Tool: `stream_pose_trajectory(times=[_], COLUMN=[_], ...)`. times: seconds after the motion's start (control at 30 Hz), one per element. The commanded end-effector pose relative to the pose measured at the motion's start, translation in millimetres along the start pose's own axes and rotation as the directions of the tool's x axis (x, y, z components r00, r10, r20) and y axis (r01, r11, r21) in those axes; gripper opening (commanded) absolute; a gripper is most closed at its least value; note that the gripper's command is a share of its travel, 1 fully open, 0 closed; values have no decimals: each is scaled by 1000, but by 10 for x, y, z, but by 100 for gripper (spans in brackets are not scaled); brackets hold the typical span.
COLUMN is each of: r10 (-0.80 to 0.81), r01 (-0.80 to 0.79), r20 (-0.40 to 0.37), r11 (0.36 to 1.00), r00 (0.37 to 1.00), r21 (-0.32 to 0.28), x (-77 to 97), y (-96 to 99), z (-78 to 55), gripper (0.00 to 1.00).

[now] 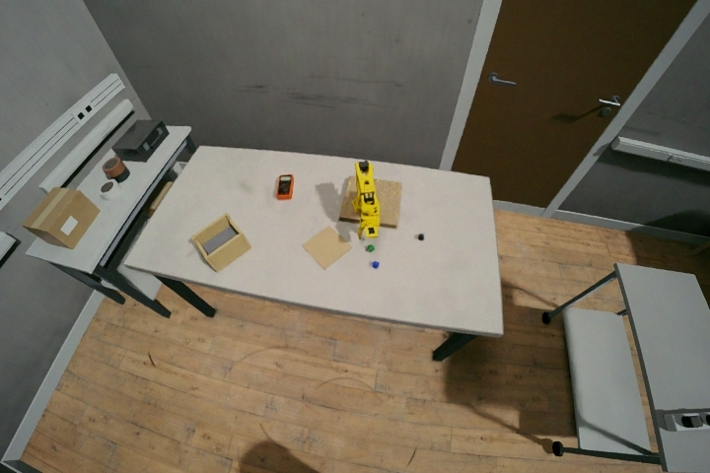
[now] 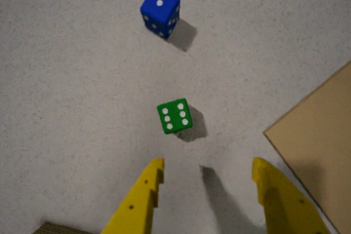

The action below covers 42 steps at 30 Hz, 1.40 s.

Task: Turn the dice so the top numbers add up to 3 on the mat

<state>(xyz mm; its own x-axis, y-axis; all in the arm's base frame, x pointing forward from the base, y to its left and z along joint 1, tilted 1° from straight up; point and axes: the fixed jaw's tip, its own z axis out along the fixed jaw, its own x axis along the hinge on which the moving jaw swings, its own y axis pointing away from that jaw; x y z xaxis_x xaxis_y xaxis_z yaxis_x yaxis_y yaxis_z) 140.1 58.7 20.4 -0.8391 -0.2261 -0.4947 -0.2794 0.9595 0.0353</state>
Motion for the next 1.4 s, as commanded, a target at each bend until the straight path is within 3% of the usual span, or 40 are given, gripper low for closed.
stream_pose_trajectory(times=[0.0,1.37], r10=[5,5], r01=[-5,-5], r20=[-19,21], r11=[1000,1000], r00=[1000,1000], r21=[-3,-6], x=[52,-53], y=[7,16], z=[12,79], gripper=[28,28])
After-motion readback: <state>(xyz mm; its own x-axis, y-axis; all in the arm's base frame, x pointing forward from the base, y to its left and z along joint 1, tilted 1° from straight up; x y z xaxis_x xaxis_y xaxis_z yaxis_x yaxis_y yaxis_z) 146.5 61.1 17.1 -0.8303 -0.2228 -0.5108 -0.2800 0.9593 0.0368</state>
